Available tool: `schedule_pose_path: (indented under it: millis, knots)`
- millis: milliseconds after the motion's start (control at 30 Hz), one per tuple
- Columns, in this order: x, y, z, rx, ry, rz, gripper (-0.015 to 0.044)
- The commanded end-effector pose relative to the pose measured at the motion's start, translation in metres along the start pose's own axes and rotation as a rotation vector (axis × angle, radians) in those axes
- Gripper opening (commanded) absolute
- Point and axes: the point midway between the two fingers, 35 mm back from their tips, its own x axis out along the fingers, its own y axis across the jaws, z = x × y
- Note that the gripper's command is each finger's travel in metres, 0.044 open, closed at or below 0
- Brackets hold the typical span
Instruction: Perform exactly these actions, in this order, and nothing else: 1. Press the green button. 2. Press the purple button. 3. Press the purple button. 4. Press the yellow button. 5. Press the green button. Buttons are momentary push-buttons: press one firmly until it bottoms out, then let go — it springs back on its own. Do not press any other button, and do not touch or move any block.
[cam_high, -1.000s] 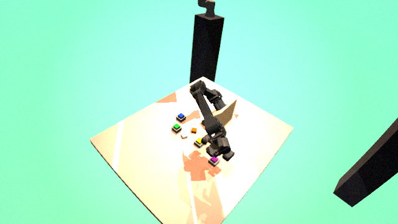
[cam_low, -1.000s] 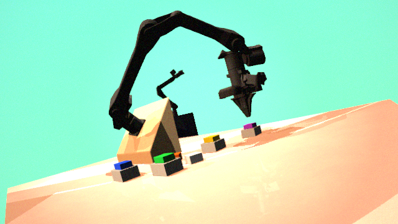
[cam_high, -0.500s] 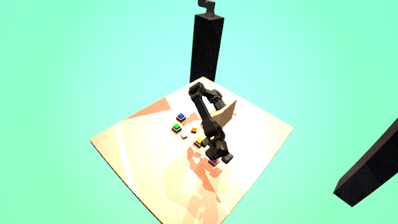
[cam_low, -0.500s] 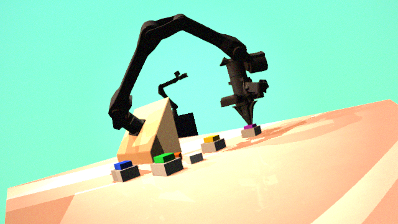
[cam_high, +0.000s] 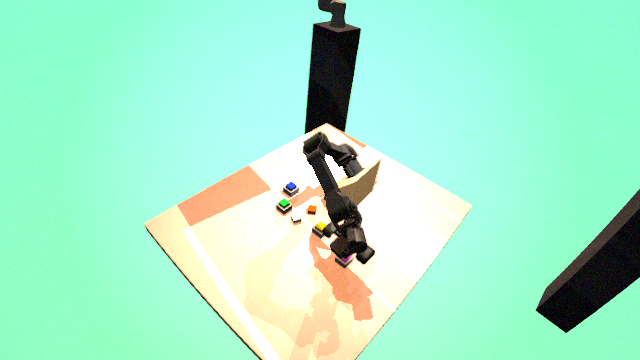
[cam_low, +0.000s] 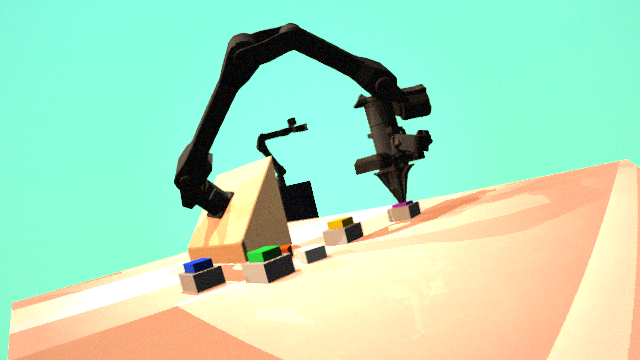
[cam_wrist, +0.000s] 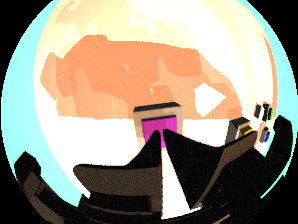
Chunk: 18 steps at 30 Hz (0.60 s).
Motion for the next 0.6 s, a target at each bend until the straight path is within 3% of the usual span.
schedule_pose_path:
  millis: [0, 267, 567]
  knots:
    - [0.001, 0.0, -0.001, -0.007, 0.001, -0.003, 0.002]
    - [-0.034, 0.0, -0.001, -0.007, 0.001, -0.001, 0.002]
    - [-0.026, 0.001, 0.0, -0.007, 0.001, -0.001, 0.002]
